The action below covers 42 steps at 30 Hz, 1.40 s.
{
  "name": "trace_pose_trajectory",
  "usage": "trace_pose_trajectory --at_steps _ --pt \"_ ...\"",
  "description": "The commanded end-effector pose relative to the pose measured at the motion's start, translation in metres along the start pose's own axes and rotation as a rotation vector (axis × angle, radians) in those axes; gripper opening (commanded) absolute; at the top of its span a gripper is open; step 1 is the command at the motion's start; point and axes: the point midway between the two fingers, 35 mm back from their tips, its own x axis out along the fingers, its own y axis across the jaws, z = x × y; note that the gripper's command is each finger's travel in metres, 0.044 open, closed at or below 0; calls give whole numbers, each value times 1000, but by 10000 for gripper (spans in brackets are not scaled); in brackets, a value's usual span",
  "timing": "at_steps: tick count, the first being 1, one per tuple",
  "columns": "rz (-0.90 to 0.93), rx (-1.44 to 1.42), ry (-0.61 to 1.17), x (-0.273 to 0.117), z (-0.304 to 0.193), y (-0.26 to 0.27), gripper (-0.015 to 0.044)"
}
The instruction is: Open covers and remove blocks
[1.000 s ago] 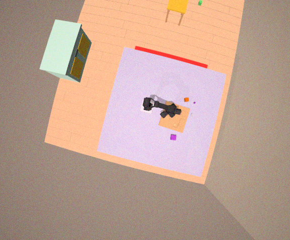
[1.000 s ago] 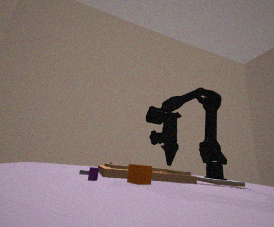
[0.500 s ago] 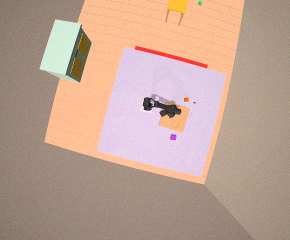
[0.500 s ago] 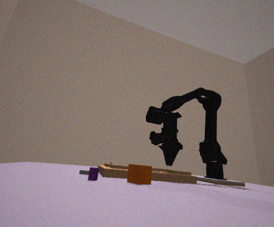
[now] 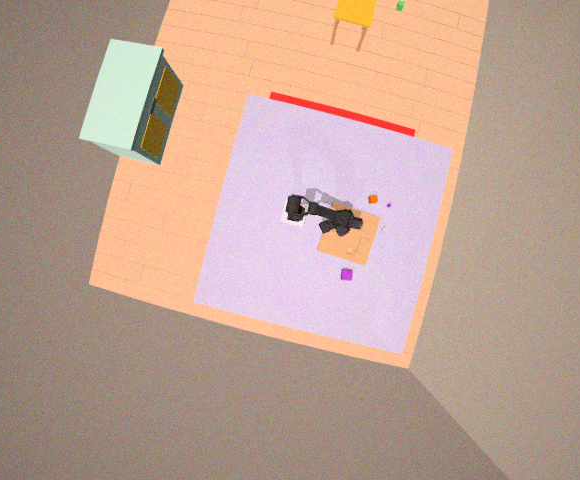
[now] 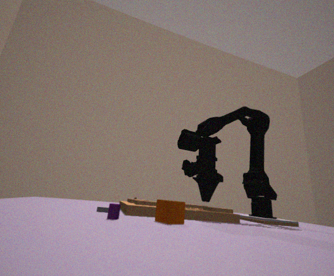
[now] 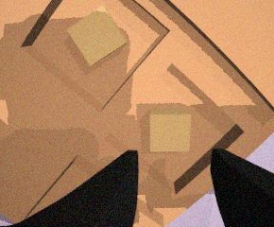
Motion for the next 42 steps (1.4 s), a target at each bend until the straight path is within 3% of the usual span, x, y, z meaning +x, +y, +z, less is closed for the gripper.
trace_pose_trajectory --at_steps 1,42 --pt "0 4 3 4 0 0 144" --pt "0 4 3 29 0 0 144"
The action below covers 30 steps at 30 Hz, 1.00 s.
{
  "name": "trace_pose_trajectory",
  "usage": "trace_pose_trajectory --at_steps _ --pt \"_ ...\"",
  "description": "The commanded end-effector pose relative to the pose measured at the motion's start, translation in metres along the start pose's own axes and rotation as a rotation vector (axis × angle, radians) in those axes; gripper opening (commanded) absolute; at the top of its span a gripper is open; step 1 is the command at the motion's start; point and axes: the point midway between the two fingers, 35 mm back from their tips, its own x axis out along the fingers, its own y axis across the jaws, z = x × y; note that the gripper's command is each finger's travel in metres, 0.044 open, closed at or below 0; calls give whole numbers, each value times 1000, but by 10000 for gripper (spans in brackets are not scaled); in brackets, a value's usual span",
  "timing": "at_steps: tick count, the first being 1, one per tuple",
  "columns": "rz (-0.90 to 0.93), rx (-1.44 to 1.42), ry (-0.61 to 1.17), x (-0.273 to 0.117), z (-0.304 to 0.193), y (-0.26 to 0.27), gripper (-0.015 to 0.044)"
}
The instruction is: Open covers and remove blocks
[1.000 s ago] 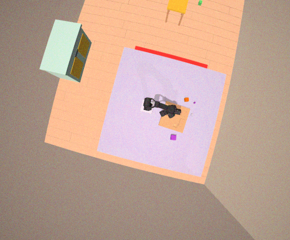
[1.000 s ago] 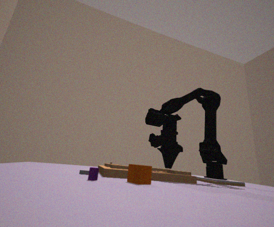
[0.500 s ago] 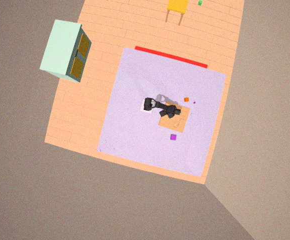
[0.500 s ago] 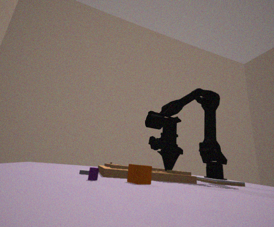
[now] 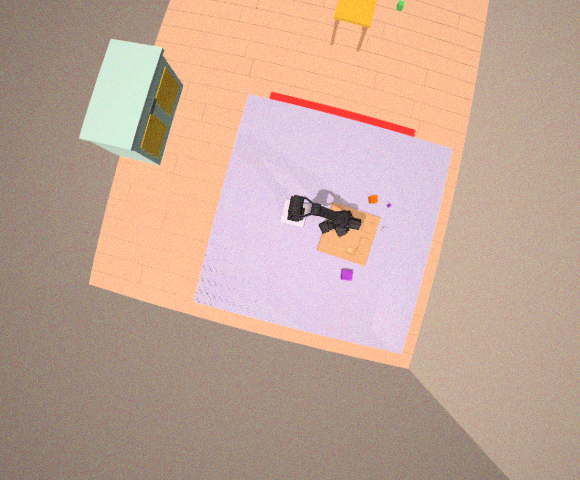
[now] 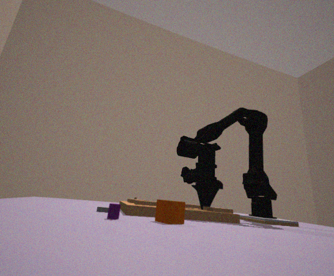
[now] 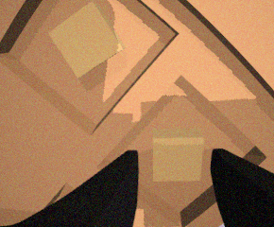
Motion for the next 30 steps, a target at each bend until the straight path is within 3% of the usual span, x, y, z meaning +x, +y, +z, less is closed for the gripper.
trace_pose_trajectory --at_steps 1,11,21,30 --pt "-3 2 5 6 -1 -1 144" --pt "-3 2 5 8 -1 -1 144" --pt "-2 0 2 6 0 -1 80" --pt "-2 0 2 2 0 0 80"
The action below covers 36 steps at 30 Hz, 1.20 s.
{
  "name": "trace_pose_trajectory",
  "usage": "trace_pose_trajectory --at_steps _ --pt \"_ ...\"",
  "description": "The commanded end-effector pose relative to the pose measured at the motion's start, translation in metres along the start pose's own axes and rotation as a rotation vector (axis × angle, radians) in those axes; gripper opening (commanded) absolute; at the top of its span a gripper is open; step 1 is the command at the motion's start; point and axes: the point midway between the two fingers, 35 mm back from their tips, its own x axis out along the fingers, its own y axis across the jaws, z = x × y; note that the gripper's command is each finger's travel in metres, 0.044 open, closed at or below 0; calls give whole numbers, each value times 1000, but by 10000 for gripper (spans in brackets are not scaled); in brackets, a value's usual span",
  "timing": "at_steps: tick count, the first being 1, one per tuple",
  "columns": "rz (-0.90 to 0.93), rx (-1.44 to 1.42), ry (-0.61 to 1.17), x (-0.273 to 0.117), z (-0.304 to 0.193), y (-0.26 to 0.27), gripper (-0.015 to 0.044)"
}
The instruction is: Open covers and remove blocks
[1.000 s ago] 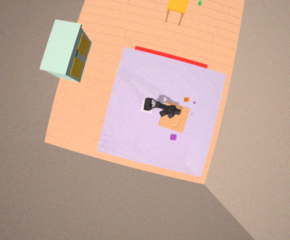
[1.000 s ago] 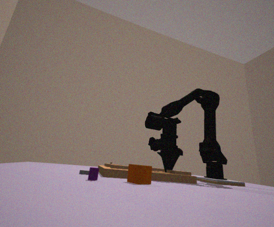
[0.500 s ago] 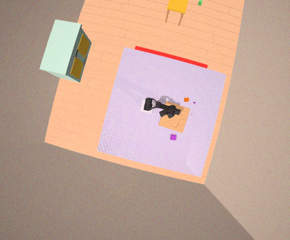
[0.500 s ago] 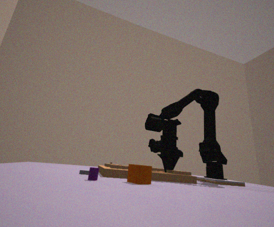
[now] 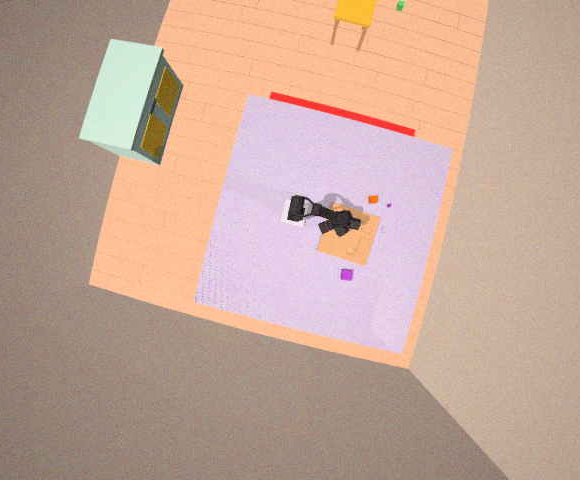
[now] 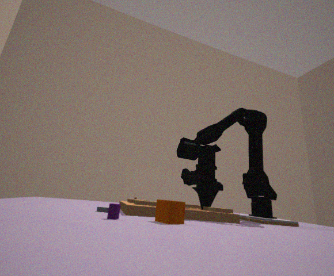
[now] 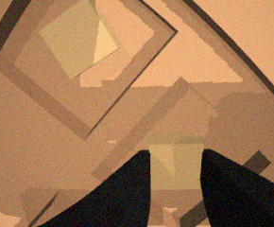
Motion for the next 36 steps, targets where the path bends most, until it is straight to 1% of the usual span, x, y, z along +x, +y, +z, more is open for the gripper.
trace_pose_trajectory --at_steps 1,36 --pt "0 0 0 -5 0 0 80" --pt "0 2 3 -51 -1 0 80"
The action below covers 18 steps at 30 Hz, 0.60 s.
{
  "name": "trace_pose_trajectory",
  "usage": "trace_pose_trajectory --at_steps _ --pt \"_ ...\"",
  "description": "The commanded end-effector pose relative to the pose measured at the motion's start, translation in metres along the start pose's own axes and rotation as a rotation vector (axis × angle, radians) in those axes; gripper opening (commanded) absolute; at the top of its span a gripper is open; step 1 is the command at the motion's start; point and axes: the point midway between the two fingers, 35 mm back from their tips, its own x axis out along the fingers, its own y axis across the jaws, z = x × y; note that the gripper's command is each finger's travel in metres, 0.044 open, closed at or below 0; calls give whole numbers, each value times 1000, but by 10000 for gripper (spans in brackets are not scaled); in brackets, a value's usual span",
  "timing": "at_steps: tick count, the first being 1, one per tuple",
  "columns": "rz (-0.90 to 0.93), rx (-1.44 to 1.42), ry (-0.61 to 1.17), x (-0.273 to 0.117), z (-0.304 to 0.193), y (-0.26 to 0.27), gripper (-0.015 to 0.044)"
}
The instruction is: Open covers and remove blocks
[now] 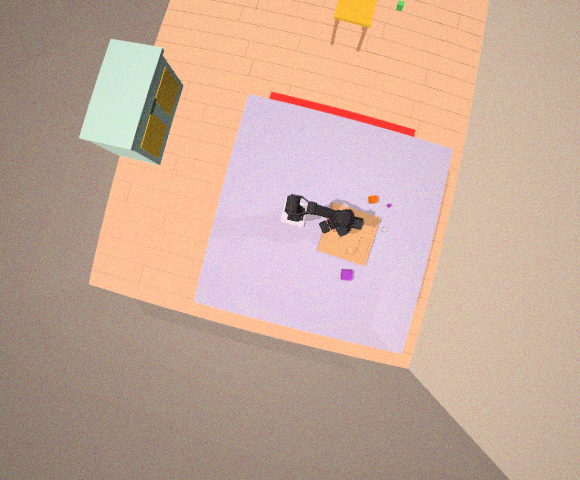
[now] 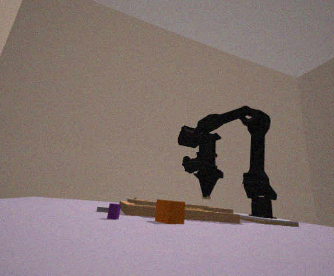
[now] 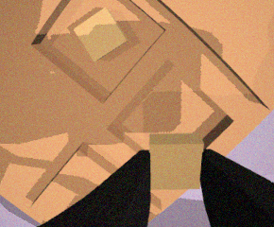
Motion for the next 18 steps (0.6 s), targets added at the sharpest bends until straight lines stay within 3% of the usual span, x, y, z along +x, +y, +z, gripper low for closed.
trace_pose_trajectory --at_steps 1,18 --pt "4 3 0 -10 0 1 80" --pt "4 3 0 -50 0 0 80"
